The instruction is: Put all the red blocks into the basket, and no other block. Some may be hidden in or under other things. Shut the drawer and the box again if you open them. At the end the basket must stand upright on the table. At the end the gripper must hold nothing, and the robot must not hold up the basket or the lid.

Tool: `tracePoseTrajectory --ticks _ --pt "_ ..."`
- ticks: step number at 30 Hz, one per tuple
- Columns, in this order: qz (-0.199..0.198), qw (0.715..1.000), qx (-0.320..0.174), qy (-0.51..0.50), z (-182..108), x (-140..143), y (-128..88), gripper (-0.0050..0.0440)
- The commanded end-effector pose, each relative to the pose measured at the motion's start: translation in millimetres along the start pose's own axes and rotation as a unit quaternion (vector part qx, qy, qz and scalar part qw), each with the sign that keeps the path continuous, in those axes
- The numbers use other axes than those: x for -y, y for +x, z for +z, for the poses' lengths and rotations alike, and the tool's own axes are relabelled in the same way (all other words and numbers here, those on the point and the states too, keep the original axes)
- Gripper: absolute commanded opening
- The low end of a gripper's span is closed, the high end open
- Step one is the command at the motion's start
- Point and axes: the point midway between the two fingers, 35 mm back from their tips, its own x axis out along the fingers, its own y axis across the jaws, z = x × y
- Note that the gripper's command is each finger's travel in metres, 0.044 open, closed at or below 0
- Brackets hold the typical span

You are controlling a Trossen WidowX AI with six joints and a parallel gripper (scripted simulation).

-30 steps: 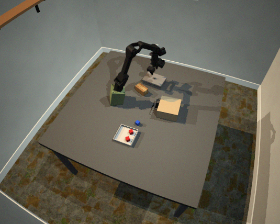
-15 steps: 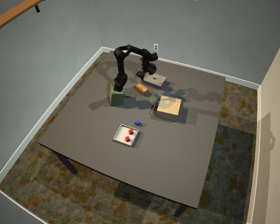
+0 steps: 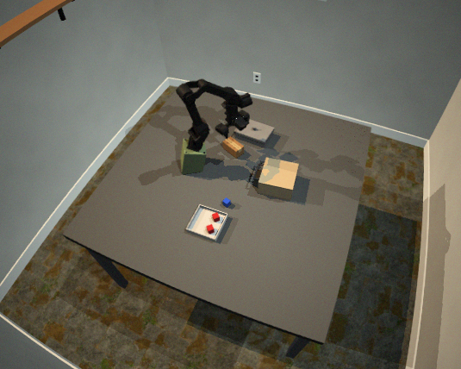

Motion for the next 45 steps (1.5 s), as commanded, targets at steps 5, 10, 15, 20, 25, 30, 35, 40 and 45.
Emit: tracePoseTrajectory --ticks 5,10,15,20,25,30,35,40,45 --pt "-0.007 1.0 -0.003 0.0 -1 5 47 0.044" --pt "-0.007 1.0 -0.003 0.0 -1 5 77 0.044" --pt "-0.007 1.0 -0.003 0.0 -1 5 77 0.044" --pt "-0.007 1.0 -0.003 0.0 -2 6 91 0.044" --pt "-0.007 1.0 -0.003 0.0 -2 6 104 0.044" --pt "-0.007 1.0 -0.003 0.0 -2 6 107 0.044" --pt "-0.007 1.0 -0.003 0.0 -2 6 107 0.0" --pt "-0.007 1.0 -0.003 0.0 -2 6 107 0.0" --pt "-0.007 1.0 -0.003 0.0 -2 6 107 0.0"
